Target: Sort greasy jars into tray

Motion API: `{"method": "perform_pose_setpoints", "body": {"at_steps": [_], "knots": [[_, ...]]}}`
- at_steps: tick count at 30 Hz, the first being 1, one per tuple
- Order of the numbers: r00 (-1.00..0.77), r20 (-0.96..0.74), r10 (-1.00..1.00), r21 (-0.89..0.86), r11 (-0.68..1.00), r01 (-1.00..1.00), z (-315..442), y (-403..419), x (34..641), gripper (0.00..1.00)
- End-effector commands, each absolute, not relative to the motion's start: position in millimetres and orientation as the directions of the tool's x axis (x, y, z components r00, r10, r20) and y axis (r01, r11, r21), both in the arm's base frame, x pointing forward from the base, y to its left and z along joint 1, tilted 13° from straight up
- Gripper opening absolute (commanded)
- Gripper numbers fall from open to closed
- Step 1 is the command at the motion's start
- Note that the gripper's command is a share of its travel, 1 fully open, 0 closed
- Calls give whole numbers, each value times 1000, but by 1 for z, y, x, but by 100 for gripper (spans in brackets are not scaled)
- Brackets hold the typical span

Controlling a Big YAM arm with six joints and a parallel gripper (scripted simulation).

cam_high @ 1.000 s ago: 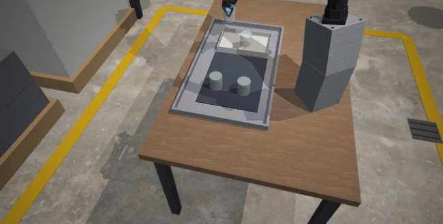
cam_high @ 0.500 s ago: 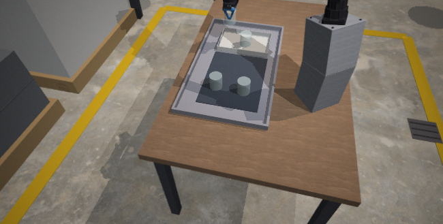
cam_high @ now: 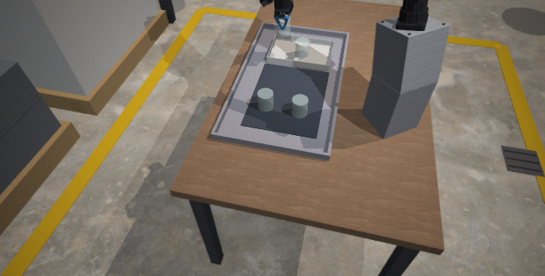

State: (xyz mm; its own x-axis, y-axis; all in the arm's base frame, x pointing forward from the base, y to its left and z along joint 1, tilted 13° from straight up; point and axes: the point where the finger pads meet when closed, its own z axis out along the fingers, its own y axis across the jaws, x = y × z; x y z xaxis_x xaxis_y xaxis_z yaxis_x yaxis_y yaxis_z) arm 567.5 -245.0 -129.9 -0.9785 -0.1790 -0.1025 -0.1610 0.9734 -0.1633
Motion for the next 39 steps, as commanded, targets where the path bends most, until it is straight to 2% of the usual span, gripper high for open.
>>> {"method": "perform_pose_setpoints", "body": {"at_steps": [1,39], "knots": [[-972,-135,-191,-181,969,-165,-133,-256,587,0],[-972,-135,-191,-181,969,-165,-205,-274,601,0]]}}
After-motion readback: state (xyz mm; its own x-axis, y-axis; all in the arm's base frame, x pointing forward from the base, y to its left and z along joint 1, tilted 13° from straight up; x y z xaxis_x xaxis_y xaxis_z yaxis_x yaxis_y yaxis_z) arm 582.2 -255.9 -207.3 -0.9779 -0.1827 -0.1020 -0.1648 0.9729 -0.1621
